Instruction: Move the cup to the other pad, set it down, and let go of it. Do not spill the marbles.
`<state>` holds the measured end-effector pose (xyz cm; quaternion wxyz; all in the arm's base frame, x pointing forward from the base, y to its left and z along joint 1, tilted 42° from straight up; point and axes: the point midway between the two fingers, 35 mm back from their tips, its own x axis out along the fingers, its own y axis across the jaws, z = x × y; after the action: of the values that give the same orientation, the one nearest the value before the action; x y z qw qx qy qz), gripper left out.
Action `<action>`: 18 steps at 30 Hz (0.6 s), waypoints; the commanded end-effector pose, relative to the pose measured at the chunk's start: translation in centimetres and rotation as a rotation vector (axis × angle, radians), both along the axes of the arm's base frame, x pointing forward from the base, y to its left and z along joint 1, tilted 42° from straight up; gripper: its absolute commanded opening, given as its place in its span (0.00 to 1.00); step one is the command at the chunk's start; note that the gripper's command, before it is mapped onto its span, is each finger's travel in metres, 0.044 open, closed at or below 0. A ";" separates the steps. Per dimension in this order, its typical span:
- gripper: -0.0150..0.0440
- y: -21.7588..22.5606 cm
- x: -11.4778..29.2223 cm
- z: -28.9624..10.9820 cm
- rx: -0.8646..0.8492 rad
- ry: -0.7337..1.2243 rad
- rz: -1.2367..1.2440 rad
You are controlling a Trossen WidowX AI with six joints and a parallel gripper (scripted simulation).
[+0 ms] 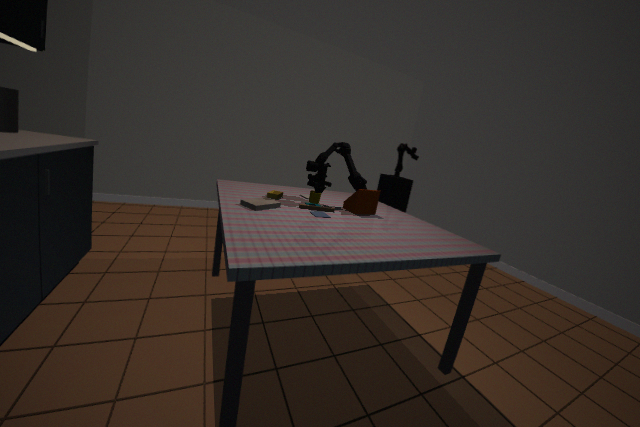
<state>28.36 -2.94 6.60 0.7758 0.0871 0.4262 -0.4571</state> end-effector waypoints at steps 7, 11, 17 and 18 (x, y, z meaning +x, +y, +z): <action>0.25 -0.8 -0.2 -0.9 -0.008 0.010 0.000; 0.25 -0.6 0.1 -0.6 -0.002 0.001 -0.001; 0.25 -0.6 0.1 -0.6 -0.002 0.001 -0.001; 0.25 -0.6 0.1 -0.6 -0.002 0.001 -0.001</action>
<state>28.44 -3.55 6.00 0.7755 0.0860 0.4262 -0.4578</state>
